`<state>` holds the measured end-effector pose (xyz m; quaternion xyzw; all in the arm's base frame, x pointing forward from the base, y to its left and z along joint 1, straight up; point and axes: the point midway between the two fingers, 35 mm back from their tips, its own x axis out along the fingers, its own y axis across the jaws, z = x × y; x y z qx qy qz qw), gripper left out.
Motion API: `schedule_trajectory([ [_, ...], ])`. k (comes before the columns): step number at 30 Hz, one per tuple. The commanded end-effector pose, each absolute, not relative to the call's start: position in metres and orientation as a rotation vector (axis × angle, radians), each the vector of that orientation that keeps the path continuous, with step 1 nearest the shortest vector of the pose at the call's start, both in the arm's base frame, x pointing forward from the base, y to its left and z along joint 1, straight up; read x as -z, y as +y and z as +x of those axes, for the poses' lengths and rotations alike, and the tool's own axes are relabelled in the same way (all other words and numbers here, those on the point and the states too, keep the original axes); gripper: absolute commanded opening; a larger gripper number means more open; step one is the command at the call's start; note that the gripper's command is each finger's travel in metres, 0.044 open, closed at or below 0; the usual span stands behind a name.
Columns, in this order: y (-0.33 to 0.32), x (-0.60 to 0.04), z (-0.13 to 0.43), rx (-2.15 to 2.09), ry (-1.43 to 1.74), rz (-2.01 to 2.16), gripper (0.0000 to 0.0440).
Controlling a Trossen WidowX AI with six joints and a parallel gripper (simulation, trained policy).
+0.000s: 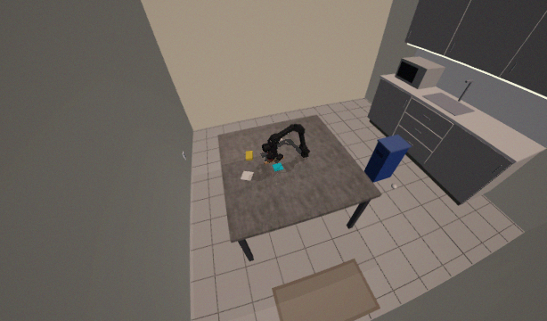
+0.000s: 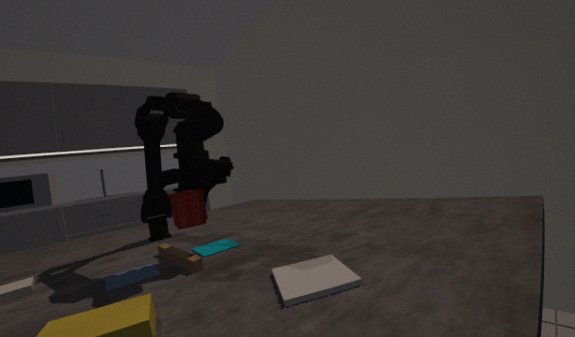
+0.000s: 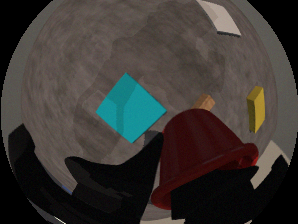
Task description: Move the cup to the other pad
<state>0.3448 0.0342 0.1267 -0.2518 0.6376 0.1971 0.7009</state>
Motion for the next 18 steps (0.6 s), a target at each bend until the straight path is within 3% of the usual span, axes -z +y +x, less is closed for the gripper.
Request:
schedule_trajectory([
  [1,0.047,-0.124,0.343,-0.453,1.408,-0.564,0.0],
  [18,0.089,-0.091,0.324,-0.479,1.396,-0.592,0.0],
])
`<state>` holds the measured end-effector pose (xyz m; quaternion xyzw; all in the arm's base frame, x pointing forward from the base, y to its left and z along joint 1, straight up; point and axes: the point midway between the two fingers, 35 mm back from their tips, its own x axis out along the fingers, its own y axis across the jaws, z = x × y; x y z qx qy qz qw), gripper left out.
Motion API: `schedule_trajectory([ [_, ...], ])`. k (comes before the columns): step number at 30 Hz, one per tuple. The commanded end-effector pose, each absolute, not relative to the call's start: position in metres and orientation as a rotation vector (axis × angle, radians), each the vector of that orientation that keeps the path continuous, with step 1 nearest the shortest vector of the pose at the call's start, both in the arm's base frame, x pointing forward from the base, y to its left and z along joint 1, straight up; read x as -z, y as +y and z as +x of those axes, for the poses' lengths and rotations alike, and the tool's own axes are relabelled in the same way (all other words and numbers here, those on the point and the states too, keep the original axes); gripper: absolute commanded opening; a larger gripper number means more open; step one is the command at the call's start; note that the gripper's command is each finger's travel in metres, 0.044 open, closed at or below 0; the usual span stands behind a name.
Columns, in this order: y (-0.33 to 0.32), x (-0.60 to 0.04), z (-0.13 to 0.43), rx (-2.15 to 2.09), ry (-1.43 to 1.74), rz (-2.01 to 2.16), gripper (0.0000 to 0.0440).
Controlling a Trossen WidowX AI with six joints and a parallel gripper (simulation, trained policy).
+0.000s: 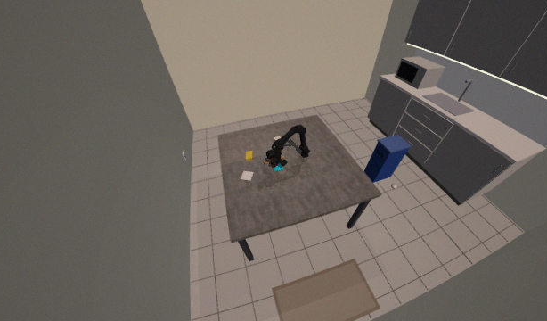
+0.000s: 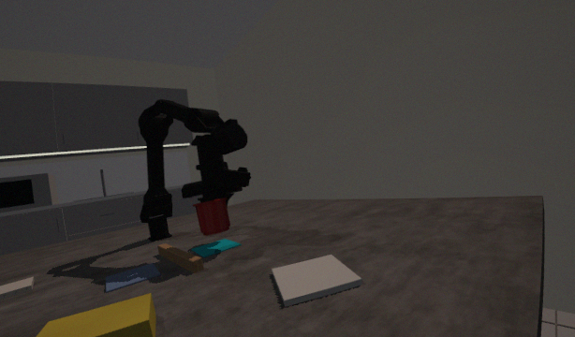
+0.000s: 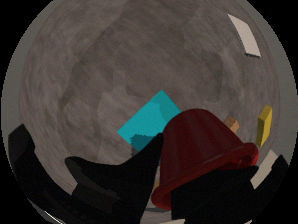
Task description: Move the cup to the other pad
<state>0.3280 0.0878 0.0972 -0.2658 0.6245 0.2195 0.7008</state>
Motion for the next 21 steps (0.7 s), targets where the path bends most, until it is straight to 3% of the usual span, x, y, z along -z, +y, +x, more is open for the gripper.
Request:
schedule_trajectory([
  [1,0.09,-0.088,0.323,-0.477,1.397,-0.592,0.0],
  [13,0.092,-0.06,0.303,-0.455,1.426,-0.596,0.002],
  [18,0.091,-0.058,0.304,-0.45,1.406,-0.586,0.0054],
  [21,0.091,-0.063,0.308,-0.449,1.378,-0.574,0.0103],
])
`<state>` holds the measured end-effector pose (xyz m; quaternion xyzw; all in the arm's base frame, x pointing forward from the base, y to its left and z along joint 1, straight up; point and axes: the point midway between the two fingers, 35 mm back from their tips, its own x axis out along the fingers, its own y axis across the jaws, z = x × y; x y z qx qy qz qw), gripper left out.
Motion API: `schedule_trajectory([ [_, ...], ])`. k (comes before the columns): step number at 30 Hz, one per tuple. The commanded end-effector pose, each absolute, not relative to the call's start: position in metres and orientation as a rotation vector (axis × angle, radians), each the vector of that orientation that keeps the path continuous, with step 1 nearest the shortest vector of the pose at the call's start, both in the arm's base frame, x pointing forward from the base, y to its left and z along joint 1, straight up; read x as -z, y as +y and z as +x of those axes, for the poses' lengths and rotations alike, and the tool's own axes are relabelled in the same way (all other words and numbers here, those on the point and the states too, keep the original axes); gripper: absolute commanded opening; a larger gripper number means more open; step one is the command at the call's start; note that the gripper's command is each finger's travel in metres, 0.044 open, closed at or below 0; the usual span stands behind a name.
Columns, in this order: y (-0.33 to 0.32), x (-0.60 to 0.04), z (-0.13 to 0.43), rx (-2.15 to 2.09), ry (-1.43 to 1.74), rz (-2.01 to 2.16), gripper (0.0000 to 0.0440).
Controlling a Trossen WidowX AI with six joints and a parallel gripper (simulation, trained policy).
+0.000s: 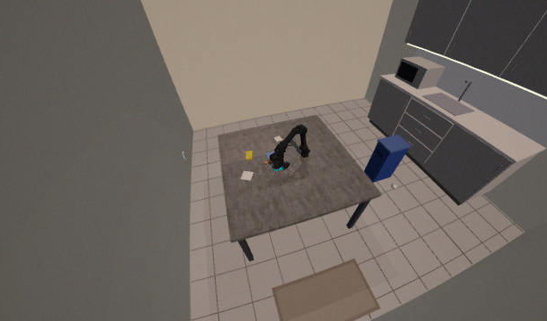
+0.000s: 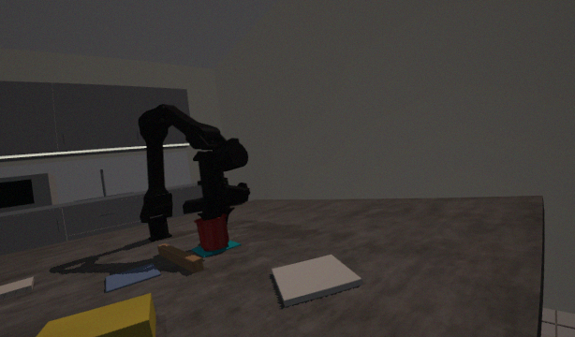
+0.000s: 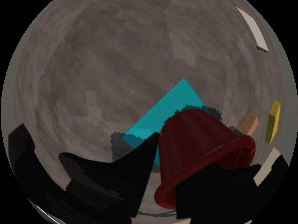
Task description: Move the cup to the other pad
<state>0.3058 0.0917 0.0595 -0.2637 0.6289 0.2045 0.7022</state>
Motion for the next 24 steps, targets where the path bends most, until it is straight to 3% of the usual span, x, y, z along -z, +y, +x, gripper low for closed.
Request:
schedule_trajectory([
  [1,0.092,-0.066,0.309,-0.449,1.366,-0.568,0.012],
  [16,0.093,-0.091,0.3,-0.486,1.277,-0.528,0.0168],
  [24,0.092,-0.107,0.295,-0.492,1.227,-0.507,0.0216],
])
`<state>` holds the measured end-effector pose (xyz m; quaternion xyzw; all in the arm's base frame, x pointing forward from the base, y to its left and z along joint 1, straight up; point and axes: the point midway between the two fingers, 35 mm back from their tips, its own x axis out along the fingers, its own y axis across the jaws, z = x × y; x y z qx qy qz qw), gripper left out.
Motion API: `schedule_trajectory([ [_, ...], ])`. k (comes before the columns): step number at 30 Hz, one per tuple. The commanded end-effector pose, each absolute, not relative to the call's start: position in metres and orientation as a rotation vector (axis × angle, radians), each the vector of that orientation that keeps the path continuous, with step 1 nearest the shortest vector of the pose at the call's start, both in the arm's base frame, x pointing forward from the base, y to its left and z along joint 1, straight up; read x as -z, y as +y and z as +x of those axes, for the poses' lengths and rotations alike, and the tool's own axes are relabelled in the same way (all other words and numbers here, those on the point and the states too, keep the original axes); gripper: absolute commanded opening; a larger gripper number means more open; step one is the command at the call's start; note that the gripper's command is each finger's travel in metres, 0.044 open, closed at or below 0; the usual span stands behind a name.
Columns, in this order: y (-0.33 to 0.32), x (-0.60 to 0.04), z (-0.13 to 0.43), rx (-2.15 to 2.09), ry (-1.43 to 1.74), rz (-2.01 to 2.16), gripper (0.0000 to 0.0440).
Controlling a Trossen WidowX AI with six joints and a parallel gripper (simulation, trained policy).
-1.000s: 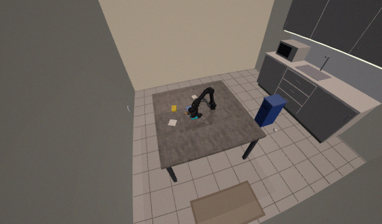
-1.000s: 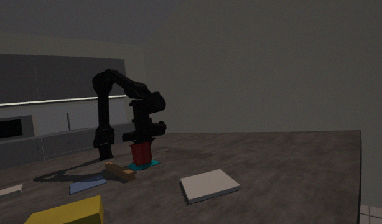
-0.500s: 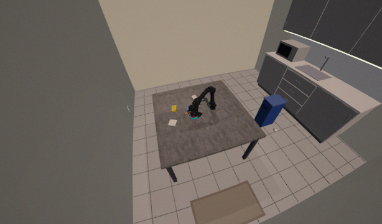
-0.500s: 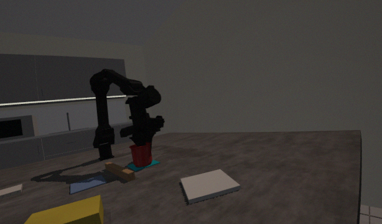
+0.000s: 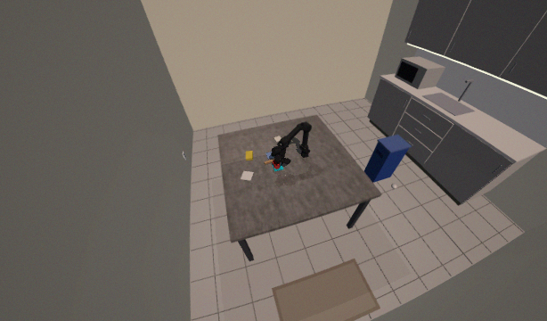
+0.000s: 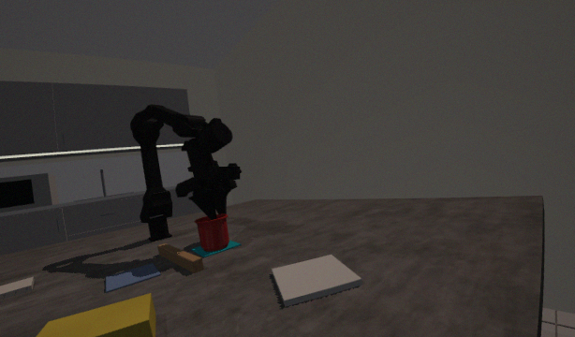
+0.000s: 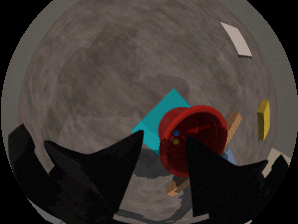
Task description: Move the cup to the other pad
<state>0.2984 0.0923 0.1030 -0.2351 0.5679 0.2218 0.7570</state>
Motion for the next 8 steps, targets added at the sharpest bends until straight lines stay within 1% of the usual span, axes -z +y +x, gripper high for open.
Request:
schedule_trajectory([
  [1,0.092,-0.109,0.295,-0.492,1.22,-0.504,0.0222],
  [8,0.092,-0.128,0.295,-0.489,1.162,-0.489,0.0262],
])
